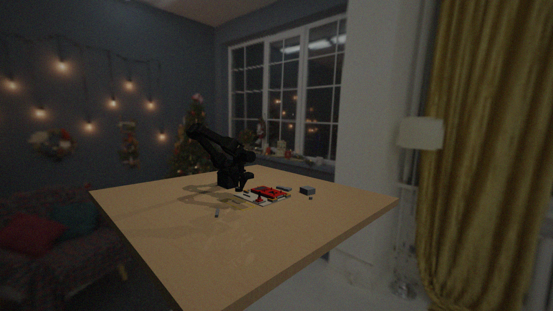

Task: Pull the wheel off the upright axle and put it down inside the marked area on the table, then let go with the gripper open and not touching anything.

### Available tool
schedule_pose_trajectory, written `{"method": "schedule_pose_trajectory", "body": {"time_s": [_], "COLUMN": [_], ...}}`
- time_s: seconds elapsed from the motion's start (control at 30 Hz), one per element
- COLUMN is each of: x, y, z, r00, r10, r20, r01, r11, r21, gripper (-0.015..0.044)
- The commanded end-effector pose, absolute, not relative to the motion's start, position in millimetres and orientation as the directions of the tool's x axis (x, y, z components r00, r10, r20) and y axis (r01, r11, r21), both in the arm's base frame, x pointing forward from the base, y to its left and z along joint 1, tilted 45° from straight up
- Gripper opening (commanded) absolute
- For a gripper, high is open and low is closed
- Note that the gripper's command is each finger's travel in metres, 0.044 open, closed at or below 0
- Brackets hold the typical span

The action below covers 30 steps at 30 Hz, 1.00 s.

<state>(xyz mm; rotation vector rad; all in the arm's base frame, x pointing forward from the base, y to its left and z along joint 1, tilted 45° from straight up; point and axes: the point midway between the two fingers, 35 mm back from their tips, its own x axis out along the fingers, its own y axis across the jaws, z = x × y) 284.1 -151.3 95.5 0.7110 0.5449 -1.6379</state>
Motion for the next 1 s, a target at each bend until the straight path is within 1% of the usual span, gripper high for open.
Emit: {"method": "schedule_pose_trajectory", "body": {"time_s": [0.0, 0.33, 0.47, 0.83, 0.87, 0.97], "x": [281, 272, 271, 272, 273, 276], "y": [-162, -200, -203, -201, -199, -185], "z": [81, 45, 42, 48, 50, 63], "r00": [-0.116, -0.116, -0.117, -0.119, -0.119, -0.117], "r10": [-0.696, -0.7, -0.701, -0.702, -0.701, -0.699], "r20": [-0.709, -0.704, -0.704, -0.703, -0.703, -0.705], "r01": [0.983, 0.983, 0.983, 0.982, 0.982, 0.982], "r11": [-0.181, -0.181, -0.181, -0.189, -0.188, -0.186], "r21": [0.017, 0.017, 0.017, 0.022, 0.022, 0.02], "gripper": [0.0, 0.0, 0.0, 0.0289, 0.03, 0.03]}}
